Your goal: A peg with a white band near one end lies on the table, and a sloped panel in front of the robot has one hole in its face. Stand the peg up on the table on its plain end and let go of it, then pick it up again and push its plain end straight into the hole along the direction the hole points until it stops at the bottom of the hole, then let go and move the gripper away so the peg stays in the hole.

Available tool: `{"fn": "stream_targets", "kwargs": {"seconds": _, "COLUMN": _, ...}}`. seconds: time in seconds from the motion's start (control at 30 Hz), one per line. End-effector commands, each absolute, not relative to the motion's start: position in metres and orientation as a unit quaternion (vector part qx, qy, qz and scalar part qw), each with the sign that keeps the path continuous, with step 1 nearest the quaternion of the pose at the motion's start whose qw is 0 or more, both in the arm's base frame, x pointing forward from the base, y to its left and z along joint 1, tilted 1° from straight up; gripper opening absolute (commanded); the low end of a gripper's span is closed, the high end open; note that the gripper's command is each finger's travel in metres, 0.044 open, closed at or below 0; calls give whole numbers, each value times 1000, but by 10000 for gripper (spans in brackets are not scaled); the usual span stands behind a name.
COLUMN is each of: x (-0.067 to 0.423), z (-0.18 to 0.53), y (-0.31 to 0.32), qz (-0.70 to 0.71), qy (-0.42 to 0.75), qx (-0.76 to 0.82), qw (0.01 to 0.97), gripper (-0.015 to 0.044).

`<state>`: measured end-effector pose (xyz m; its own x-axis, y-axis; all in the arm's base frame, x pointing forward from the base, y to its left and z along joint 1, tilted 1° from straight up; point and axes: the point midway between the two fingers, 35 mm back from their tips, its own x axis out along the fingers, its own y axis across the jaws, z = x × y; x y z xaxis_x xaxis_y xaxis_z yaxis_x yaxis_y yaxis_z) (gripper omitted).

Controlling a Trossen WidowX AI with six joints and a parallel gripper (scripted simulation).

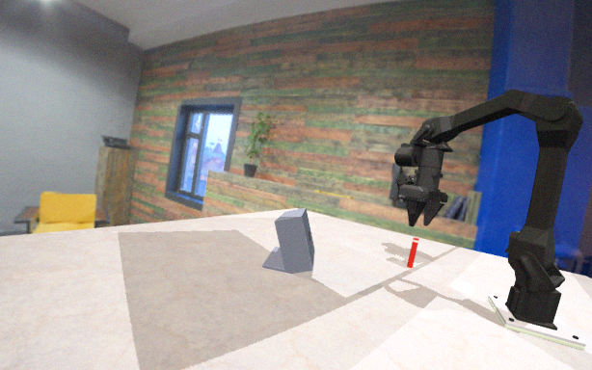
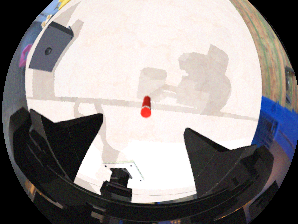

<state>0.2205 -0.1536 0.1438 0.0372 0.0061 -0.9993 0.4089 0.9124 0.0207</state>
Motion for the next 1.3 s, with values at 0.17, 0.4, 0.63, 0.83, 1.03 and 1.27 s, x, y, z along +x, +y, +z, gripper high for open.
{"fn": "stream_targets", "kwargs": {"seconds": 0.17, "x": 221, "z": 142, "y": -154, "qz": -226, "qy": 656, "qx": 236, "qw": 680, "gripper": 440}}
{"fn": "stream_targets", "kwargs": {"seconds": 0.4, "x": 221, "z": 141, "y": -154, "qz": -282, "qy": 634, "qx": 294, "qw": 657, "gripper": 440}}
{"fn": "stream_targets", "kwargs": {"seconds": 0.63, "x": 221, "z": 140, "y": -154, "qz": -336, "qy": 607, "qx": 350, "qw": 629, "gripper": 440}}
{"fn": "stream_targets", "kwargs": {"seconds": 0.83, "x": 221, "z": 139, "y": -154, "qz": -381, "qy": 580, "qx": 396, "qw": 601, "gripper": 440}}
{"fn": "stream_targets", "kwargs": {"seconds": 1.03, "x": 221, "z": 138, "y": -154, "qz": -423, "qy": 550, "qx": 440, "qw": 570, "gripper": 440}}
{"fn": "stream_targets", "kwargs": {"seconds": 1.27, "x": 221, "z": 137, "y": -154, "qz": -469, "qy": 512, "qx": 488, "qw": 530, "gripper": 440}}
